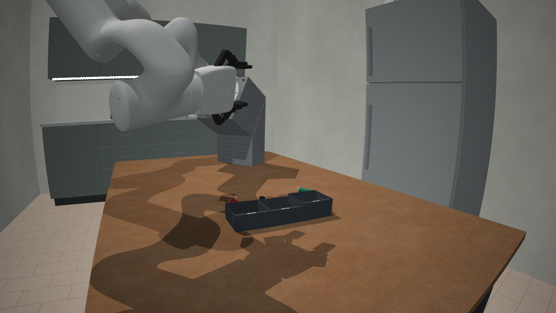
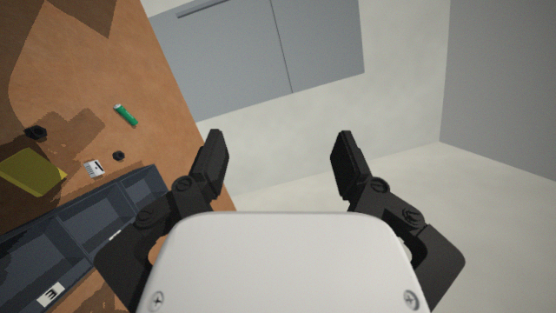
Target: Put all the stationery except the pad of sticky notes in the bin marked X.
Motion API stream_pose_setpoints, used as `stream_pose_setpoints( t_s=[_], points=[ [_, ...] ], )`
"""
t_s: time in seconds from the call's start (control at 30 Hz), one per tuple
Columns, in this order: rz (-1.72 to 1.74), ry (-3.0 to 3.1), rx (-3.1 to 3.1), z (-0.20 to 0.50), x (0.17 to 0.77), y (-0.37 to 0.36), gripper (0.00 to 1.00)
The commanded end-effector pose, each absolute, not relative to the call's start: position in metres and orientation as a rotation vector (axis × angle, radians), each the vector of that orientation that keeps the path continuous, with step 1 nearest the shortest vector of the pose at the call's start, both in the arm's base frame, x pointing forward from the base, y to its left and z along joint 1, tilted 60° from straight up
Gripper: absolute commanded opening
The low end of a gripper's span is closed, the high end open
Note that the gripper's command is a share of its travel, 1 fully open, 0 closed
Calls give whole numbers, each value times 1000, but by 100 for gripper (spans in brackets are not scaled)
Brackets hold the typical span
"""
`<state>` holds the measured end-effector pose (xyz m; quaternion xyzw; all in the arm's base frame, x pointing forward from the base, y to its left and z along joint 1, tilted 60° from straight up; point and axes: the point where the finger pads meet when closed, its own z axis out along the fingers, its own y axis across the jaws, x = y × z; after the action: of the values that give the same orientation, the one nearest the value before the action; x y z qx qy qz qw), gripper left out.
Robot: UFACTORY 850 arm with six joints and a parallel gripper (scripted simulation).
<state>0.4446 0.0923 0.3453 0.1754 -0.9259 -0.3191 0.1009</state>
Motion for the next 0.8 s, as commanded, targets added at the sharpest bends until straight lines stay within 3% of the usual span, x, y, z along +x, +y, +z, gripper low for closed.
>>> stream_pose_setpoints(
  t_s=[0.0, 0.53, 0.57, 0.77],
  points=[
    [-943, -2736, 519, 346, 445, 93, 100],
    [-943, -2736, 519, 346, 445, 93, 100],
    [-943, -2736, 519, 342, 449, 87, 7],
    [-943, -2736, 519, 317, 475, 52, 7]
  ],
)
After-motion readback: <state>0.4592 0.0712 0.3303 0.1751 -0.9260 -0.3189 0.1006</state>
